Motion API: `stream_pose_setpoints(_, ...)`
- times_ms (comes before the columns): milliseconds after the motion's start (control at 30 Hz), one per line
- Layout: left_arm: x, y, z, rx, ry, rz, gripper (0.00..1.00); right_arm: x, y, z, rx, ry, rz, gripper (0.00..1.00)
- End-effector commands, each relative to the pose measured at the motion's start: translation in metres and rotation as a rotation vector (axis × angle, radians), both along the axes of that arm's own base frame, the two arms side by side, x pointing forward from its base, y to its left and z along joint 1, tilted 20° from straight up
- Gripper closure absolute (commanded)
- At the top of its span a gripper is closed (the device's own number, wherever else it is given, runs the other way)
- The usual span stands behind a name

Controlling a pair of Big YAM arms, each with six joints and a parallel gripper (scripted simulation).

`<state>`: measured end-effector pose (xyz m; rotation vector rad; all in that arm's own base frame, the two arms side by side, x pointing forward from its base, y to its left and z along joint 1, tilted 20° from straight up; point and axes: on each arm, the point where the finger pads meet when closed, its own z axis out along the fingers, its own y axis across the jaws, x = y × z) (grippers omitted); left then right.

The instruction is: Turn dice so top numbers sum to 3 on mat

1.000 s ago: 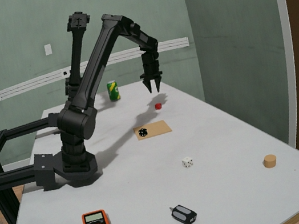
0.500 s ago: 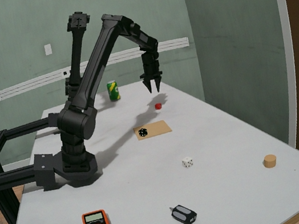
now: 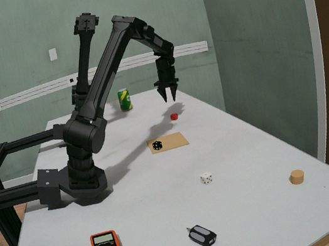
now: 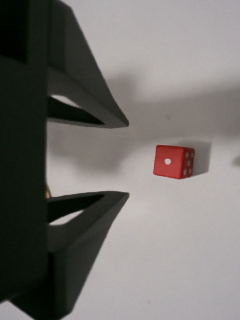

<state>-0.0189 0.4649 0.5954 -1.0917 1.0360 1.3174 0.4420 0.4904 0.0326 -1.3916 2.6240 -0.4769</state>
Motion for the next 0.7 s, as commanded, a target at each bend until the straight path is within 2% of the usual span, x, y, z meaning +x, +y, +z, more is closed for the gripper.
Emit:
stream_pose_setpoints(0, -0.006, -0.006, 0.003, 0.004, 0.013, 0.019, 0.00, 0.014, 0.004, 0.008, 0.033, -0.021, -0.004, 0.61)
stream_pose_setpoints(167, -0.006, -0.006, 0.003, 0.004, 0.013, 0.019, 0.00, 0.009, -0.006, -0.014, 0.001, 0.004, -0.005, 0.61)
stream_pose_setpoints(500, -0.006, -0.006, 0.003, 0.004, 0.013, 0.019, 0.00, 0.013, -0.008, -0.025, 0.001, 0.004, -0.004, 0.61)
stream_pose_setpoints(600, -0.006, -0.006, 0.003, 0.004, 0.013, 0.019, 0.00, 0.018, -0.003, -0.019, 0.017, -0.009, -0.007, 0.61)
stream_pose_setpoints(667, -0.006, -0.006, 0.003, 0.004, 0.013, 0.019, 0.00, 0.013, -0.011, -0.031, -0.002, 0.007, -0.004, 0.61)
